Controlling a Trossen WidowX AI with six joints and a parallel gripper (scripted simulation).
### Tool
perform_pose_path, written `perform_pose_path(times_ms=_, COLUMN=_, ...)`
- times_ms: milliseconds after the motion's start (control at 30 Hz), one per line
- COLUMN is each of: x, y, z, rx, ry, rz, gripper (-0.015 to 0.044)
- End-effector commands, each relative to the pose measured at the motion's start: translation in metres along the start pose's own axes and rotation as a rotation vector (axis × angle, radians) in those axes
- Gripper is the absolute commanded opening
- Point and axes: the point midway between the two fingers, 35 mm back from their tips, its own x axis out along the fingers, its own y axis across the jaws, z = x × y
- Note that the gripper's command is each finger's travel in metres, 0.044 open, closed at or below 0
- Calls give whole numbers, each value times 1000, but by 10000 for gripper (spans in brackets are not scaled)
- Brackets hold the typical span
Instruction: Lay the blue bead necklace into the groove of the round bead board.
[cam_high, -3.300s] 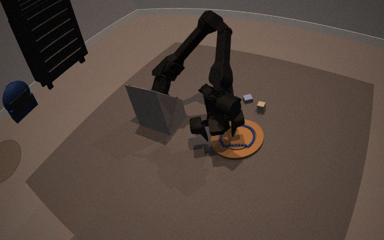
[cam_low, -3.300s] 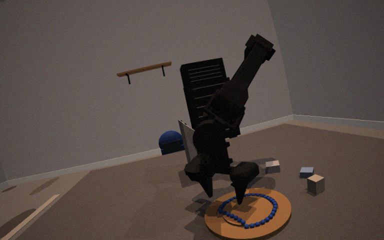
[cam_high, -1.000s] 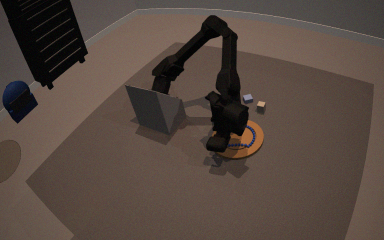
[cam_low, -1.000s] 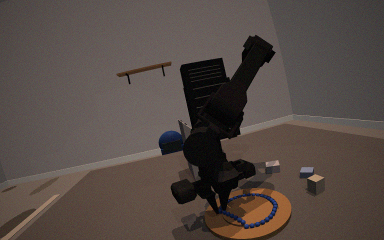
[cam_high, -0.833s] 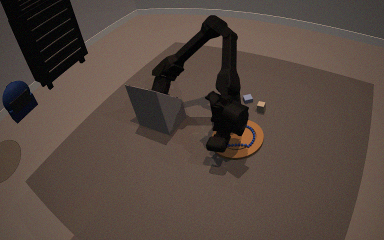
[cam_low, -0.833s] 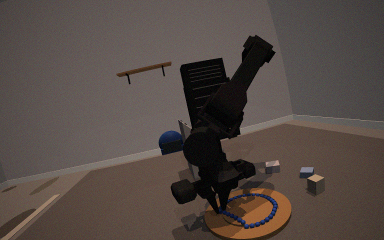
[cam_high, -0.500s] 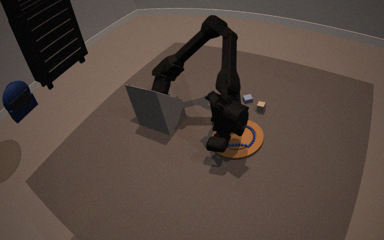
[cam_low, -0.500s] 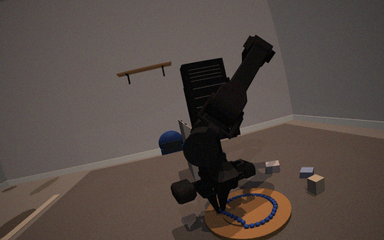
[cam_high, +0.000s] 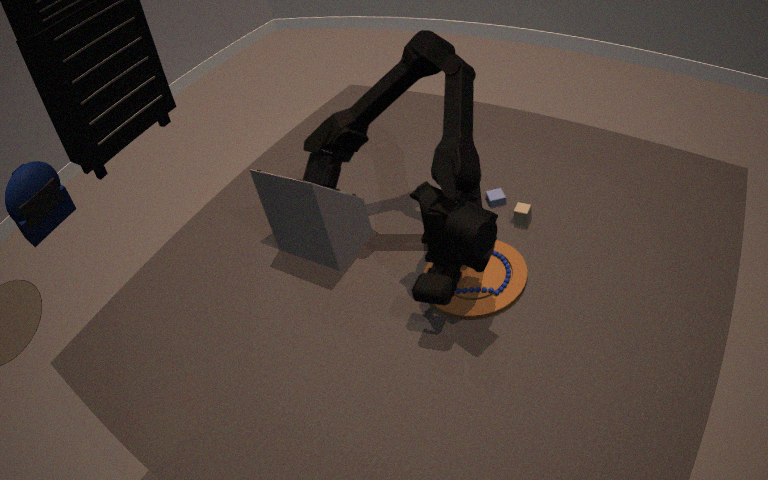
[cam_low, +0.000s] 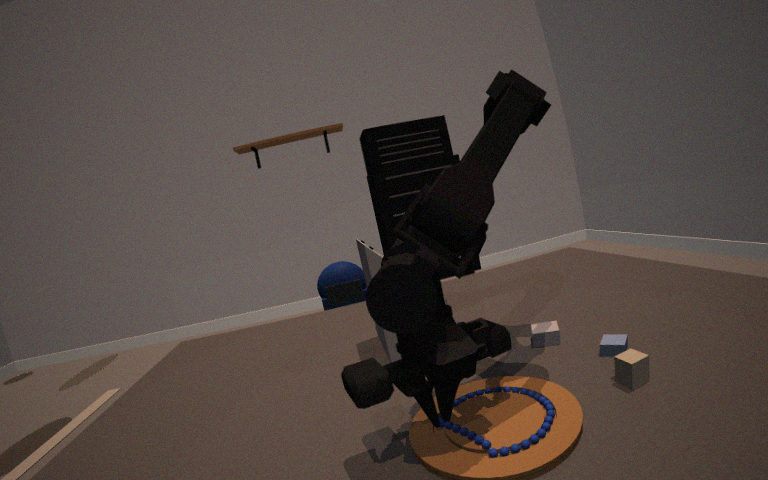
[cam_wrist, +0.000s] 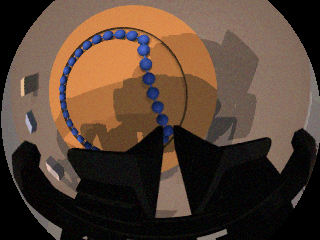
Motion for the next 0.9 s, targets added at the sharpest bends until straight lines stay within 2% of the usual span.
perform_pose_path(times_ms=0, x=0, y=0, z=0, rx=0, ry=0, rz=0, gripper=0)
perform_pose_path(times_ms=667, x=2, y=-3, z=-2, rx=5, ry=-2, rz=3, gripper=0)
perform_pose_path(times_ms=867, x=-1, y=-4, z=-2, rx=1, ry=-2, rz=2, gripper=157)
